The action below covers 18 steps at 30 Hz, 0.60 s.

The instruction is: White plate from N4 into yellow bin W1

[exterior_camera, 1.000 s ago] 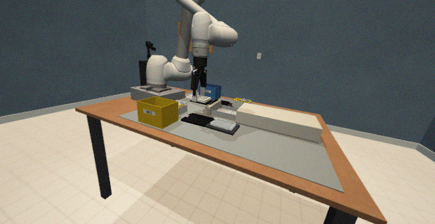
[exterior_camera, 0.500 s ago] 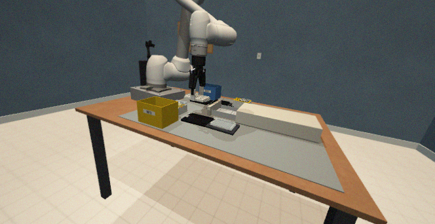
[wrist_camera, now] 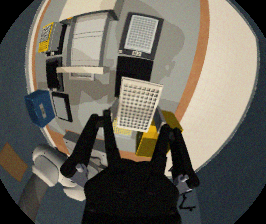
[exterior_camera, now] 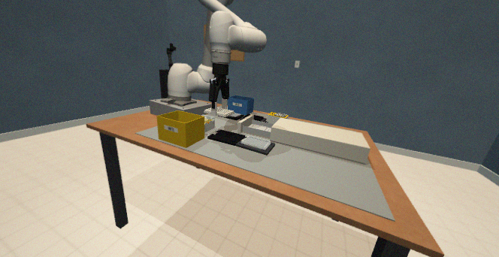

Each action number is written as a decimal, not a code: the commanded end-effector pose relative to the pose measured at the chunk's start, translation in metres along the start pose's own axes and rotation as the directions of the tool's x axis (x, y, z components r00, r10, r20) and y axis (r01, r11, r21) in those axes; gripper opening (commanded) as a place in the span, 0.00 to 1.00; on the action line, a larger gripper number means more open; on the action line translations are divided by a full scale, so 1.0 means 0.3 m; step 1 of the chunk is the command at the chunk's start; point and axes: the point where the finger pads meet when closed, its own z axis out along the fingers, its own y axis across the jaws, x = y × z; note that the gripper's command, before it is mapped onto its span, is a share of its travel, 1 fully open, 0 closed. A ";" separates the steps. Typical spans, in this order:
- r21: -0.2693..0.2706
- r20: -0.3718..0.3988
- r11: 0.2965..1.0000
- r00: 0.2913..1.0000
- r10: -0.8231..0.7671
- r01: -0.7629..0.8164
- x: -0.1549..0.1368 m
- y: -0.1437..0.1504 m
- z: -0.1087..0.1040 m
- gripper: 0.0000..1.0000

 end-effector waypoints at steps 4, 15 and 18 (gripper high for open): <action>0.000 0.000 1.000 1.000 0.000 0.000 -0.042 0.030 0.000 0.10; 0.000 0.000 1.000 1.000 0.000 0.000 -0.107 0.076 0.000 0.10; 0.000 0.000 1.000 1.000 0.000 0.000 -0.129 0.092 0.000 0.10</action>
